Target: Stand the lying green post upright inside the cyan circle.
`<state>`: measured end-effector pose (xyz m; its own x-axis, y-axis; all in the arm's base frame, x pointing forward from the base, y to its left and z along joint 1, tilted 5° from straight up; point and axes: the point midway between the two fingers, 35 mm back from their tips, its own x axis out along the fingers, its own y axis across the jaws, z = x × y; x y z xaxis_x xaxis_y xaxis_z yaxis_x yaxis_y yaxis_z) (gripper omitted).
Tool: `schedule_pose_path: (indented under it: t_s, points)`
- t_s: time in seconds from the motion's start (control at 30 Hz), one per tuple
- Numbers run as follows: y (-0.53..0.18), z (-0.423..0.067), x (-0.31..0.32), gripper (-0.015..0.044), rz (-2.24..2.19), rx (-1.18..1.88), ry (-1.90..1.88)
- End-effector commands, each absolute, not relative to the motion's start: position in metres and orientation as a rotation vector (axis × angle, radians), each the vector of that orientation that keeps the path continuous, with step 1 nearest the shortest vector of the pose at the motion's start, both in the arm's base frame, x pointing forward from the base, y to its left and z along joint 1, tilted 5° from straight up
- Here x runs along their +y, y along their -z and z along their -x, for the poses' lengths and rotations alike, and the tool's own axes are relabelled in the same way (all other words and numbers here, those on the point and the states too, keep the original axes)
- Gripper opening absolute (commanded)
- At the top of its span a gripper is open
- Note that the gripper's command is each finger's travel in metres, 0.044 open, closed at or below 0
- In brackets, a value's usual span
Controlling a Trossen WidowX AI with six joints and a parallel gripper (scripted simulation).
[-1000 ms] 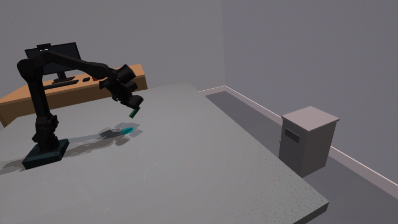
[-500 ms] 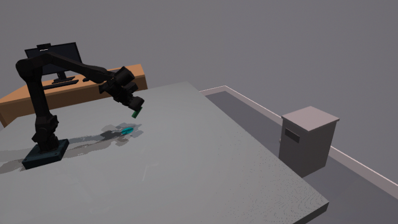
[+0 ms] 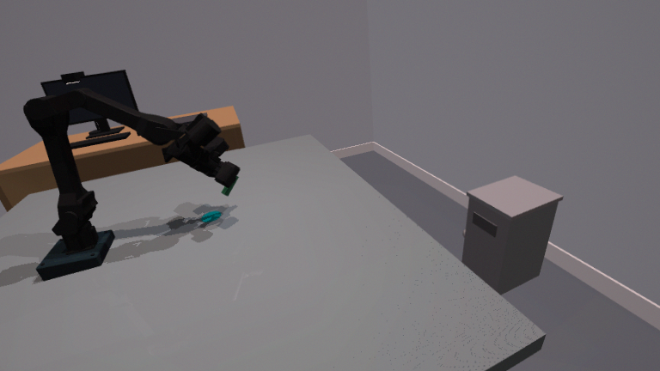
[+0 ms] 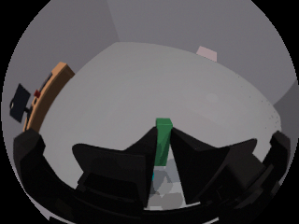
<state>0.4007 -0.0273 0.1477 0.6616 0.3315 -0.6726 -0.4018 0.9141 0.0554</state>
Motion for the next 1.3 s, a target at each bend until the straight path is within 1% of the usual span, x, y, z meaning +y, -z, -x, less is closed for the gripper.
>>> schedule_pose_path:
  t_s: [0.0,1.27]
  points:
    - [-0.149,-0.401,-0.028,0.0022,0.089,0.717,-0.417]
    - [-0.152,-0.4,-0.038,0.0022,0.016,0.494,-0.444]
